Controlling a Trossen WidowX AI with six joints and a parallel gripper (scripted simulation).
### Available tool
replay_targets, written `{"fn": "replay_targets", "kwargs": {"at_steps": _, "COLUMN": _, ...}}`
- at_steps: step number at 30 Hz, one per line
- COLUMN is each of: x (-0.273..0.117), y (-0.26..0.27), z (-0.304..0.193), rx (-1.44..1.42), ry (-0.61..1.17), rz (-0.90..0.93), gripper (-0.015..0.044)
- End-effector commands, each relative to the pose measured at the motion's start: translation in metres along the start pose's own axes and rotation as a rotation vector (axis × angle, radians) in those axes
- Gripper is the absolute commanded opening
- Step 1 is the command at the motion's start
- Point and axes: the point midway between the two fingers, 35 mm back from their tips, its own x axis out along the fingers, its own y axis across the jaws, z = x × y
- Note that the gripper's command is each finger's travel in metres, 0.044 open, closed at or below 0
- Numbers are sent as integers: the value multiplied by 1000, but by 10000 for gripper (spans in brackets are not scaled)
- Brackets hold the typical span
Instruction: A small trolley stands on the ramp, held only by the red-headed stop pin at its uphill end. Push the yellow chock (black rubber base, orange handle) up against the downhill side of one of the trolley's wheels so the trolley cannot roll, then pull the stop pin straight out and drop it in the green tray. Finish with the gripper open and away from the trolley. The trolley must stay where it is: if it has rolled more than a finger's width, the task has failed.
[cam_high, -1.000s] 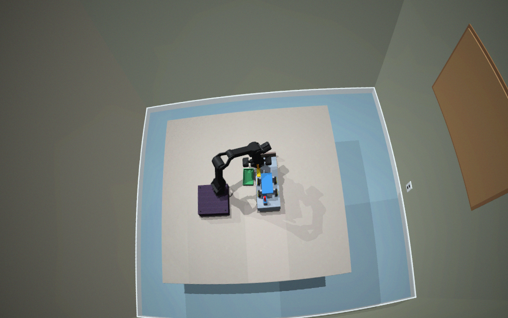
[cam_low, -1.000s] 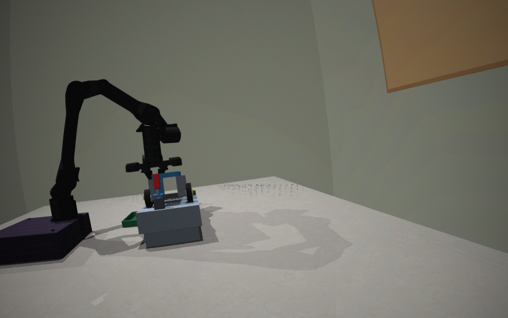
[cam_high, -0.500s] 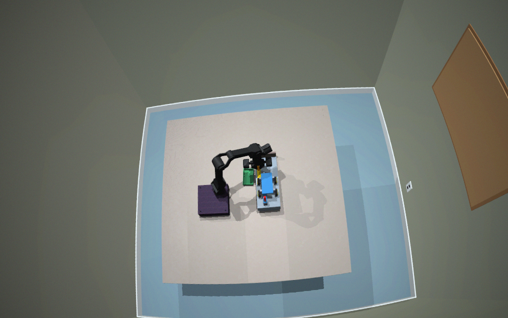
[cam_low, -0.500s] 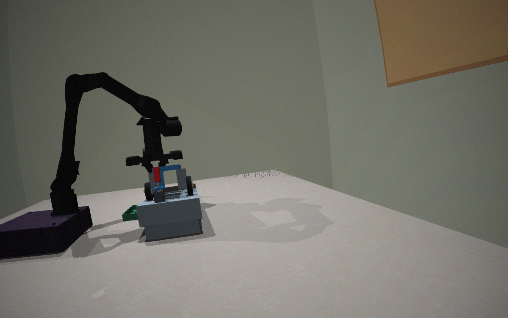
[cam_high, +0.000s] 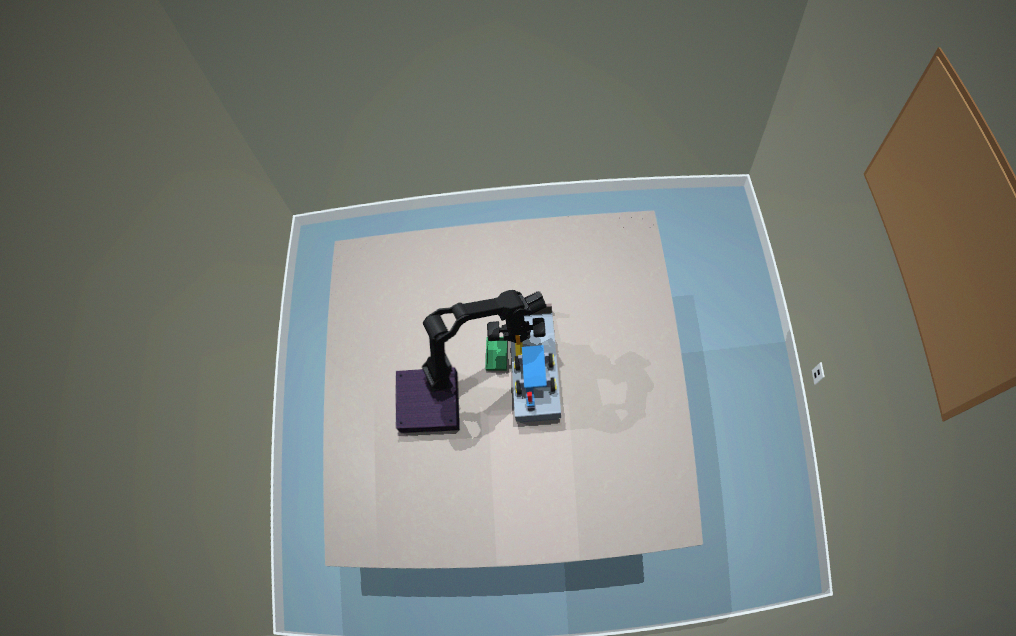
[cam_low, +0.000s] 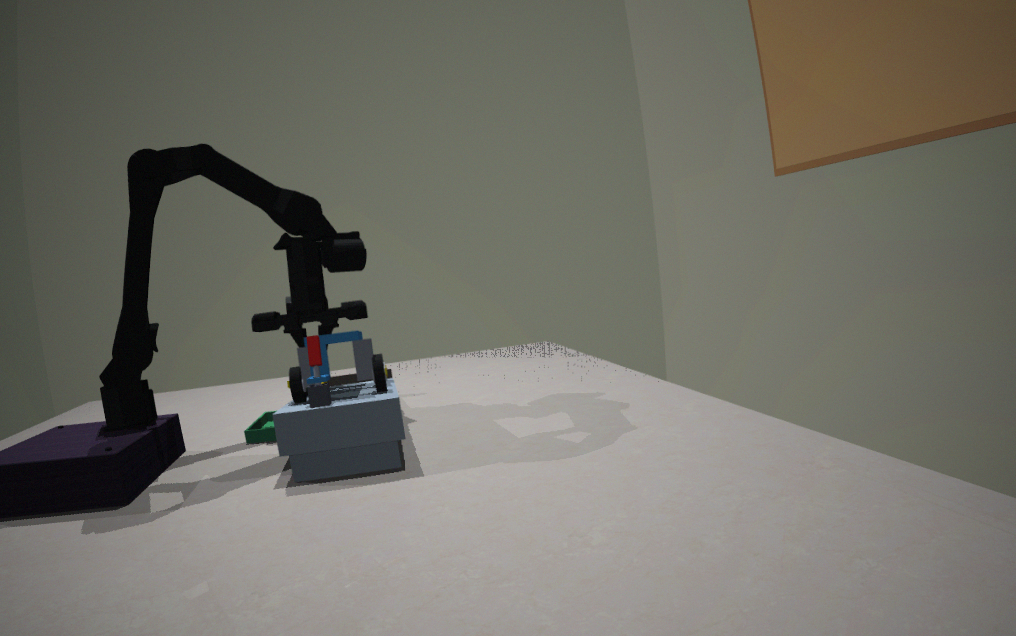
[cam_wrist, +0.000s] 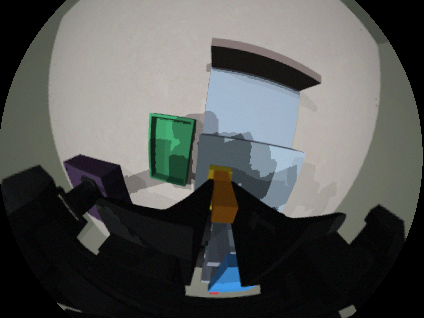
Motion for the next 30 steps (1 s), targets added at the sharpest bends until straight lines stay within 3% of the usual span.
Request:
{"fn": "replay_targets", "kwargs": {"at_steps": 1, "x": 0, "y": 1, "z": -5, "rx": -3, "ry": 5, "rz": 3, "gripper": 0}}
{"fn": "replay_targets", "kwargs": {"at_steps": 13, "x": 0, "y": -1, "z": -3, "rx": -1, "ry": -2, "rz": 0, "gripper": 0}}
{"fn": "replay_targets", "kwargs": {"at_steps": 20, "x": 0, "y": -1, "z": -3, "rx": -1, "ry": -2, "rz": 0, "gripper": 184}}
{"fn": "replay_targets", "kwargs": {"at_steps": 30, "x": -27, "y": 1, "z": -3, "rx": -3, "ry": 5, "rz": 3, "gripper": 190}}
